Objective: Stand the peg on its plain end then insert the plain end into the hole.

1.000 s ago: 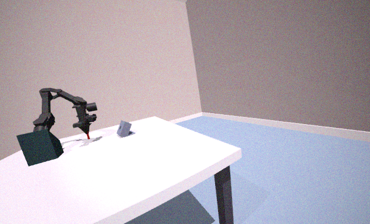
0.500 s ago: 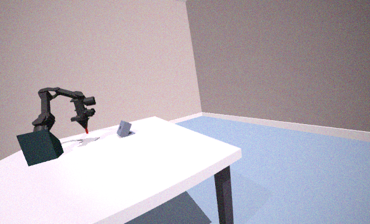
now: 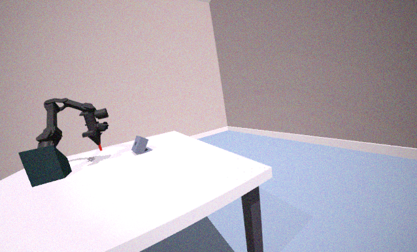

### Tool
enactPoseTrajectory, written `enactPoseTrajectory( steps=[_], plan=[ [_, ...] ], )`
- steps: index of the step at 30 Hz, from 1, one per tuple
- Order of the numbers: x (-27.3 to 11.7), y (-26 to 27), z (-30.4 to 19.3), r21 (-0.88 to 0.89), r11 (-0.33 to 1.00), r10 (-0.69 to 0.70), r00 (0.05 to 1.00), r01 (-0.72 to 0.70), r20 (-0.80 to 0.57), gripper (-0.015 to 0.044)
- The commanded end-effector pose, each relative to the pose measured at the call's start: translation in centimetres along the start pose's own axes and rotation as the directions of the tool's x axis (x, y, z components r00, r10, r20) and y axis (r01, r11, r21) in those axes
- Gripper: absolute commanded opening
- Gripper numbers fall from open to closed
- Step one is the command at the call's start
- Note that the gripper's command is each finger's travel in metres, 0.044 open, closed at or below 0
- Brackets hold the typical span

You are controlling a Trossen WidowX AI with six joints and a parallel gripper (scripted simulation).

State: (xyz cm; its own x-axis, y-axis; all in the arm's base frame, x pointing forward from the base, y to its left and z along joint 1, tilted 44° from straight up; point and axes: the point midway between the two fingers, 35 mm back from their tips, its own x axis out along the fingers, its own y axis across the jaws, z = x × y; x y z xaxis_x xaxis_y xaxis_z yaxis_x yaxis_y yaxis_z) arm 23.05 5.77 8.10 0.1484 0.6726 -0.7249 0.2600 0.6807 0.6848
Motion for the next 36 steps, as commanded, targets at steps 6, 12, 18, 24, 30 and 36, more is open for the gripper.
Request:
enactPoseTrajectory(
  steps=[6, 12, 18, 24, 30, 36],
  plan=[
    [0.5, -0.6, 0.9, -0.048, 0.999, 0.003, 0.999, -0.001, 0.039, 0.0],
    [0.8, -0.9, 1.5, -0.079, 0.997, 0.005, 0.998, 0.0, 0.066, 0.0],
    [1.2, -1.3, 2.1, -0.11, 0.994, 0.007, 0.996, 0.003, 0.092, 0.0],
    [1.4, -1.6, 2.7, -0.141, 0.99, 0.01, 0.993, 0.006, 0.118, 0.0],
    [1.7, -1.9, 3.2, -0.171, 0.985, 0.014, 0.989, 0.011, 0.145, 0.0],
    [1.9, -2.2, 3.8, -0.201, 0.979, 0.018, 0.985, 0.017, 0.171, 0.0]
  ],
)
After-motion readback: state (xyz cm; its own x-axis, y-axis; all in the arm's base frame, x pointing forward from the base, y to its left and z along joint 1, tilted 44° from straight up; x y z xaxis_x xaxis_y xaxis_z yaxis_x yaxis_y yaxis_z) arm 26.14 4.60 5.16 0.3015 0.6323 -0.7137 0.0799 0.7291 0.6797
